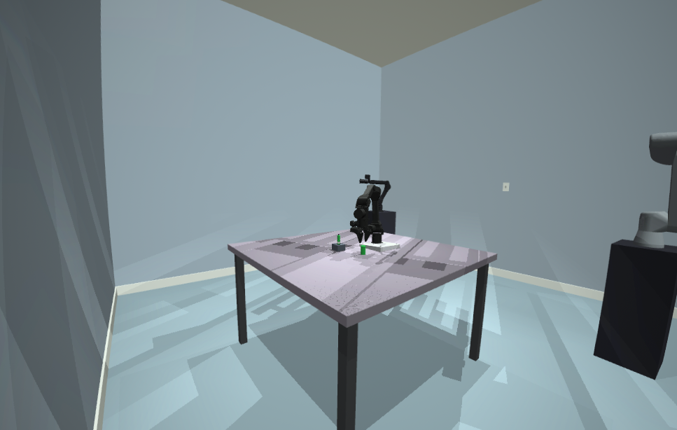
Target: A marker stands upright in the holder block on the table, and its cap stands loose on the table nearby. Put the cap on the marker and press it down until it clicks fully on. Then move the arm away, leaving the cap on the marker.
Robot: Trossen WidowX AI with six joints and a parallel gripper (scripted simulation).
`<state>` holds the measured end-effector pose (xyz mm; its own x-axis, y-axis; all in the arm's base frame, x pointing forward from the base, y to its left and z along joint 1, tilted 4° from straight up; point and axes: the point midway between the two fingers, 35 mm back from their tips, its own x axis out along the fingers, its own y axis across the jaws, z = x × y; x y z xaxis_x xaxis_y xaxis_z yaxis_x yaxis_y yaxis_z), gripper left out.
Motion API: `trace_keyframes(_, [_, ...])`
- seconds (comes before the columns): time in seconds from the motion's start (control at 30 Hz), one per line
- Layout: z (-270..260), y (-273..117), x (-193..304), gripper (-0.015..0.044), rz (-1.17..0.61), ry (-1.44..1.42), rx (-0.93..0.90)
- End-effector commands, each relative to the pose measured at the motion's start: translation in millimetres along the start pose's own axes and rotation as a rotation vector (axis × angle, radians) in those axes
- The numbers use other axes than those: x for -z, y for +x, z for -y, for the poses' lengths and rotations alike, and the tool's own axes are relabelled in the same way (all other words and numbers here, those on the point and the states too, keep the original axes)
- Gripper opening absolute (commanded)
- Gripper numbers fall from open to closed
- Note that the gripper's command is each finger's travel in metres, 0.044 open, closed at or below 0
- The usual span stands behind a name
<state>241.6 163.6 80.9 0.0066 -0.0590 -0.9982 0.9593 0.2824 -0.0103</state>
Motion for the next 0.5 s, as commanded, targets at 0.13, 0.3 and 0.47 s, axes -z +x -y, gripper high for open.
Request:
trace_keyframes(0.13, [1,13,1,0.0253,-0.003,0.003,0.007])
trace_keyframes(0.3, [1,21,1,0.0253,-0.003,0.003,0.007])
trace_keyframes(0.47, [0,29,1,0.0253,-0.003,0.003,0.007])
